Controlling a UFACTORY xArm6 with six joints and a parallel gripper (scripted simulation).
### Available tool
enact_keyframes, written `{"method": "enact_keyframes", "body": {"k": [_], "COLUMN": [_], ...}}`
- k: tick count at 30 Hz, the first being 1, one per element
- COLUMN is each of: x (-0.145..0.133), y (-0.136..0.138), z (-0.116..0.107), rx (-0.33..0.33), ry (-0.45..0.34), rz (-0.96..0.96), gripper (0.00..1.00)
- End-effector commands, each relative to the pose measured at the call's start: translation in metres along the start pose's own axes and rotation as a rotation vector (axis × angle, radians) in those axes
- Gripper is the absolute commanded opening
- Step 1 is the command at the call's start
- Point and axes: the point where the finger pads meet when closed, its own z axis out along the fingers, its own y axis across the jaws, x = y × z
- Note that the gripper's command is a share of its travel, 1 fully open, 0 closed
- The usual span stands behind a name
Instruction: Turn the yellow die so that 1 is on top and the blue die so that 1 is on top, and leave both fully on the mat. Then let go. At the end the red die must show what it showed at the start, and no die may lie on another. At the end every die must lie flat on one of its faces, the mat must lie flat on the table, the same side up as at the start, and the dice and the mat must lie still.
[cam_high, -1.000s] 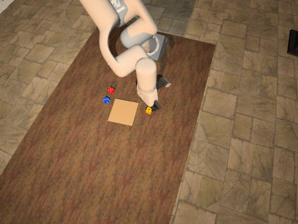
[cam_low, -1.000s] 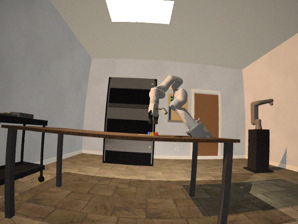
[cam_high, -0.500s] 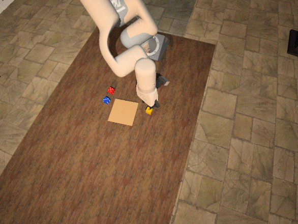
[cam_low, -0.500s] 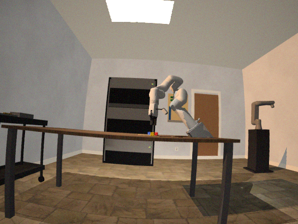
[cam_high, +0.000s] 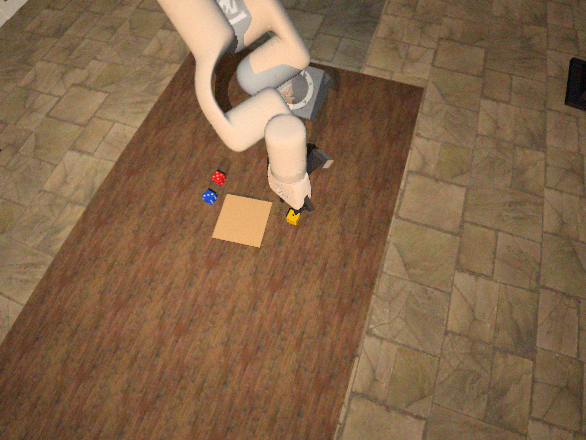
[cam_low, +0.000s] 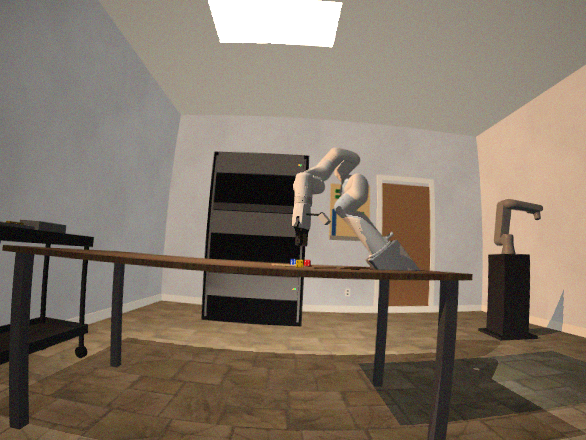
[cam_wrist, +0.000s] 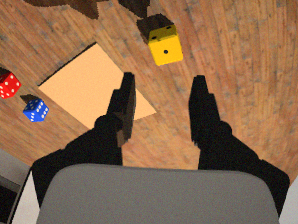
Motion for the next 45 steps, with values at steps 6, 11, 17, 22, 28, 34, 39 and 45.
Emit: {"method": "enact_keyframes", "body": {"k": [6,11,17,22,28,34,39,45], "x": [-0.001,-0.001,-0.001,-0.001,-0.001,-0.001,-0.001,-0.001], "y": [0.001,0.001,0.001,0.001,0.001,0.001,0.001,0.0], "z": [-0.001,-0.001,0.0,0.002,0.007,0.011,0.019,0.029], "rx": [-0.002,-0.002,-0.002,-0.003,-0.003,-0.003,-0.003,-0.003], "ry": [-0.001,-0.001,-0.001,-0.001,-0.001,-0.001,-0.001,-0.001], "rz": [0.001,0.001,0.001,0.001,0.001,0.001,0.001,0.001], "gripper": [0.47,0.47,0.47,0.47,0.47,0.47,0.47,0.47]}}
